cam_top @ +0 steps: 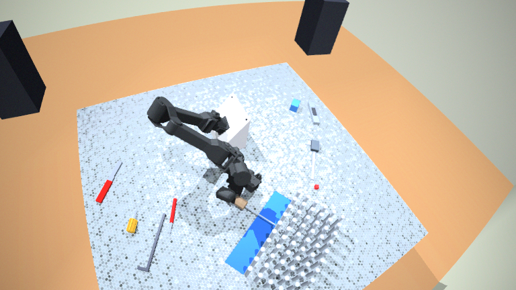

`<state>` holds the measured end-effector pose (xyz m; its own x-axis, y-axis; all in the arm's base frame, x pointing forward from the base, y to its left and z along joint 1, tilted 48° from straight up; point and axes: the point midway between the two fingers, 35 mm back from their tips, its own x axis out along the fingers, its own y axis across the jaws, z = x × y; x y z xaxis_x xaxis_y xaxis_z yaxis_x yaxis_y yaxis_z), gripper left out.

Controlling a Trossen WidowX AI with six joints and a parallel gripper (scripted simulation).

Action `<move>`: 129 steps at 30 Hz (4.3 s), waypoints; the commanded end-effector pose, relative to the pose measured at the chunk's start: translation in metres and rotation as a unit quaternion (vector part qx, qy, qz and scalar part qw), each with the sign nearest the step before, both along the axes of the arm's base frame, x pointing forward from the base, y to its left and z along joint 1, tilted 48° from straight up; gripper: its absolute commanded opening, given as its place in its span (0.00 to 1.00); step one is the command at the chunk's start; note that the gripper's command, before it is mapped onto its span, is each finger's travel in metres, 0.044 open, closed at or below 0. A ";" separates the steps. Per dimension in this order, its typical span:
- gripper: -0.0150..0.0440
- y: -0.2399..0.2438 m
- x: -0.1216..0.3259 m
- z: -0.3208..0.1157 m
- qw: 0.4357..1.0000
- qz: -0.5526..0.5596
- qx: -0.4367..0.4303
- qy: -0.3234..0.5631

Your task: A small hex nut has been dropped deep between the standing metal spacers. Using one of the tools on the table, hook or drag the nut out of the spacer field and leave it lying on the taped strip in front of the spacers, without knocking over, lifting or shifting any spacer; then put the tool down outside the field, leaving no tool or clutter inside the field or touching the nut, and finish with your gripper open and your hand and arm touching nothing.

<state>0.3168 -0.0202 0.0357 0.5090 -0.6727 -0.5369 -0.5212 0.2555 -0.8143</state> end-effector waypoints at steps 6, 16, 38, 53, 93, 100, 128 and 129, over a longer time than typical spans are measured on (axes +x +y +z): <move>0.25 0.006 0.004 0.002 1.000 0.001 0.003 -0.004; 0.25 0.010 0.007 0.004 1.000 0.000 0.003 -0.005; 0.25 0.002 0.008 -0.005 1.000 0.002 0.003 -0.003; 0.25 -0.003 0.007 -0.010 1.000 0.002 0.003 -0.003; 0.25 -0.013 -0.011 -0.003 1.000 0.002 0.003 -0.003; 0.25 -0.015 -0.014 -0.002 1.000 0.002 0.003 -0.003; 0.25 -0.021 -0.025 0.003 1.000 0.002 0.003 -0.002; 0.25 -0.022 -0.026 0.003 1.000 0.002 0.003 -0.002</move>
